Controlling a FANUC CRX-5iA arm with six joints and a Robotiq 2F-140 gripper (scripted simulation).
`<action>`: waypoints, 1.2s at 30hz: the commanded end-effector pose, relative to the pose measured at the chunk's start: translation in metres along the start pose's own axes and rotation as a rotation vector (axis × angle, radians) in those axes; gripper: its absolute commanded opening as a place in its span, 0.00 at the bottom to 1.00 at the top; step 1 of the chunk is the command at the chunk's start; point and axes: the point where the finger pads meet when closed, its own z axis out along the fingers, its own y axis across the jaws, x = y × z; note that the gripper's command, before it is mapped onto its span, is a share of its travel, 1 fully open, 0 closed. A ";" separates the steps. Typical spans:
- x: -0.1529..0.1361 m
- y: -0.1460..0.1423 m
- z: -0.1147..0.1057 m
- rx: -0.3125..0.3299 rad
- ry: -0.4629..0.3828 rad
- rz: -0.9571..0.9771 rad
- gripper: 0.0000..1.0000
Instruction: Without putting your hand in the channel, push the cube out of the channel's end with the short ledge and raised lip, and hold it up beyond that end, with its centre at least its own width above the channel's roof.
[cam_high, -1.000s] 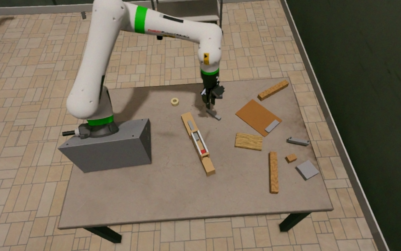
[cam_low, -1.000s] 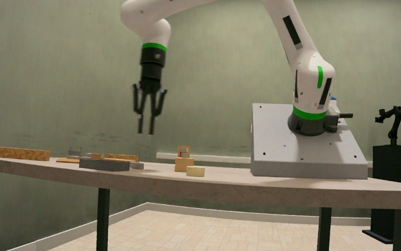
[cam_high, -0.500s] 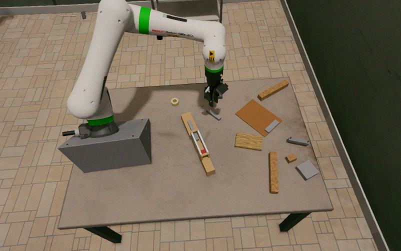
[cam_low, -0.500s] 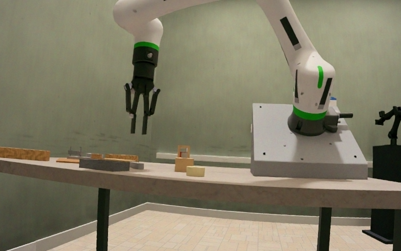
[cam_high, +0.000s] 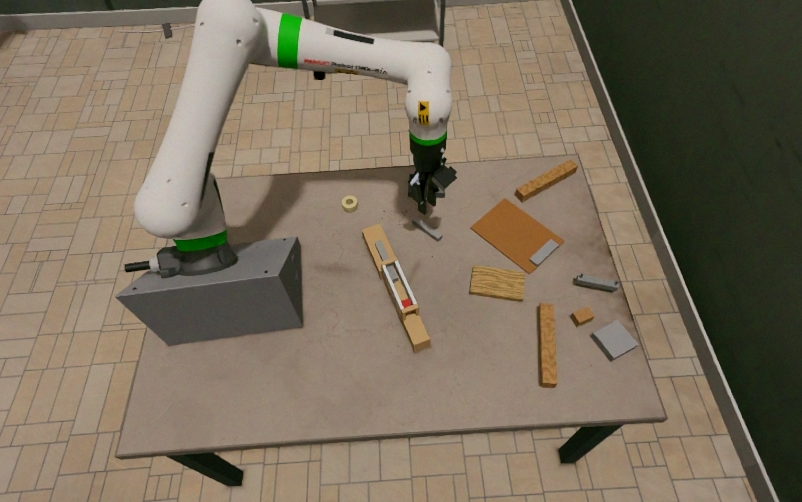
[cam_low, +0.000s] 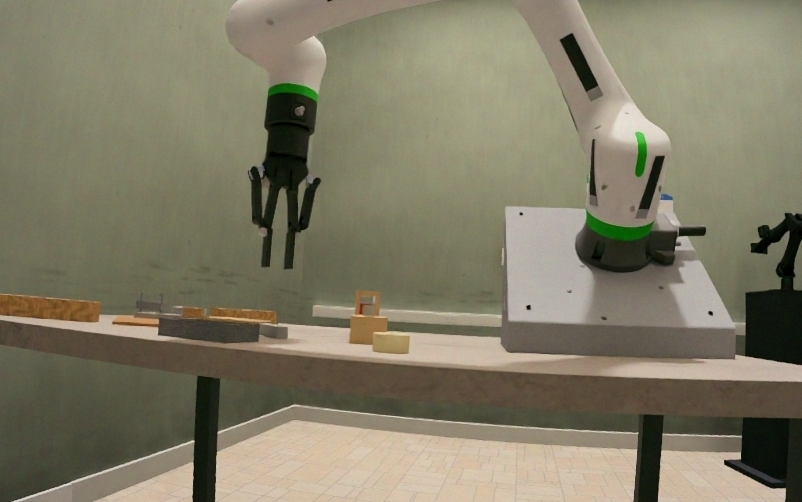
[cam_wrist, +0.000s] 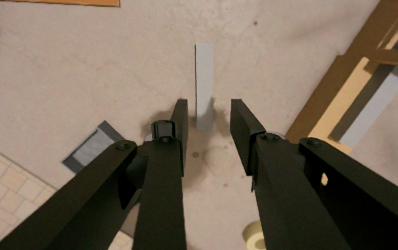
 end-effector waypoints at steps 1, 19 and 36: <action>0.000 0.000 0.000 0.001 0.001 0.000 0.30; 0.001 -0.001 0.081 0.001 0.001 0.000 0.30; 0.001 -0.001 0.102 0.001 0.001 0.000 0.30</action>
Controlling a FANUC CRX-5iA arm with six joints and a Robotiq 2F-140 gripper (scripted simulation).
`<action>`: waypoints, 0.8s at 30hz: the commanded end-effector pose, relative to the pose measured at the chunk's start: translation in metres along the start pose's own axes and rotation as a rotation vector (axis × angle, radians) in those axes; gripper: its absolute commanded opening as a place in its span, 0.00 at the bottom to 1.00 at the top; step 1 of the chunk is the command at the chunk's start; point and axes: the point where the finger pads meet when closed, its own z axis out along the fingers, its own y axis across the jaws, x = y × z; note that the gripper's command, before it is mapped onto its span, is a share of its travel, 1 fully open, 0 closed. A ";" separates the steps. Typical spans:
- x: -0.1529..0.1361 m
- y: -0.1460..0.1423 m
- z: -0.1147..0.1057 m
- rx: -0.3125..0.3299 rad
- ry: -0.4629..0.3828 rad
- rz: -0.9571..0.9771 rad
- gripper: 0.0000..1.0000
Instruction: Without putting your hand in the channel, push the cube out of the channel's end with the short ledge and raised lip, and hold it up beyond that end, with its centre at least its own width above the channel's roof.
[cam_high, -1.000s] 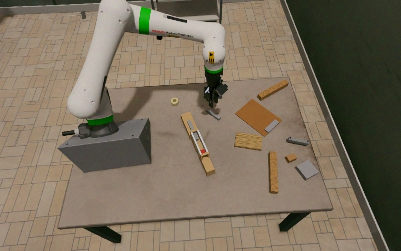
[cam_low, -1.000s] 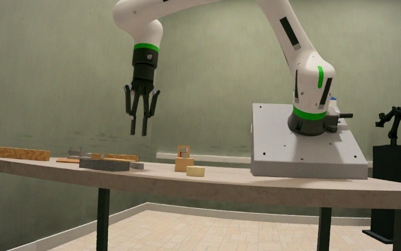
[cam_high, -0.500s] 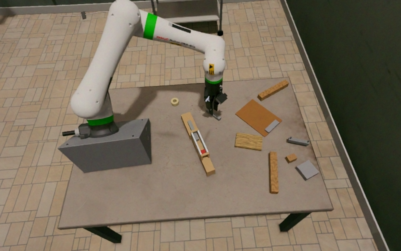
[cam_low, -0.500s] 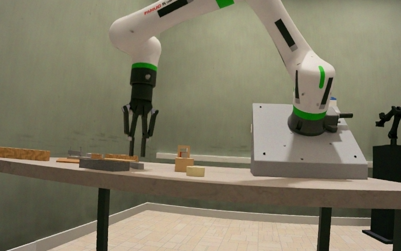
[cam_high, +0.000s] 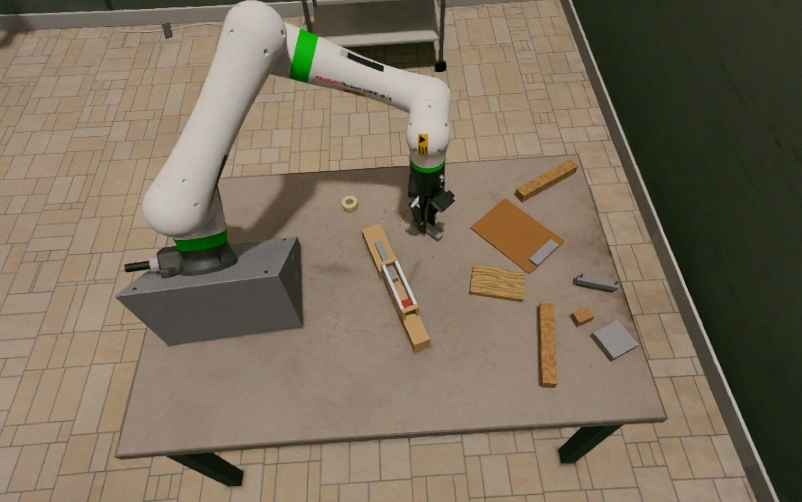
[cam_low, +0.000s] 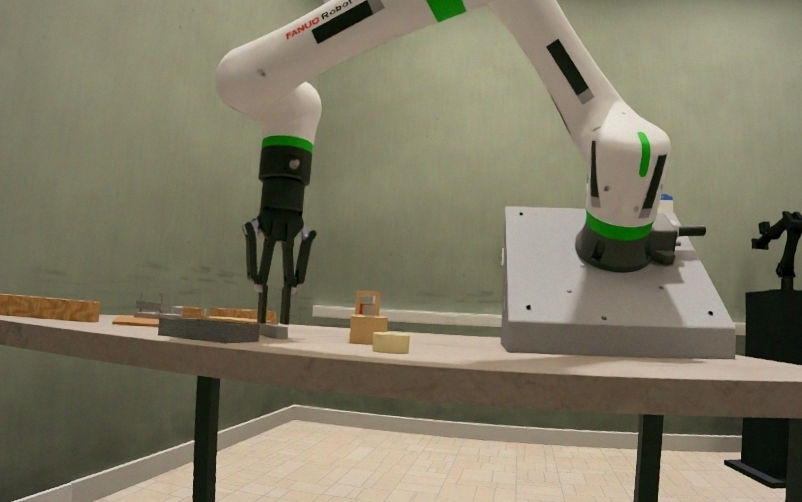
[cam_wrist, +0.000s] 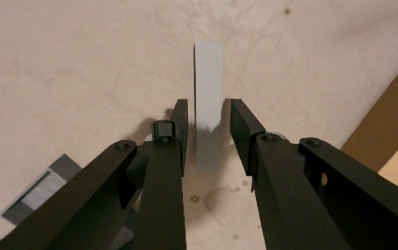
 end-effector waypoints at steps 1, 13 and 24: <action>0.001 0.000 0.006 0.001 0.001 0.000 0.30; 0.001 0.000 0.015 0.001 0.001 0.000 0.30; 0.001 0.000 0.015 0.001 0.001 0.000 0.30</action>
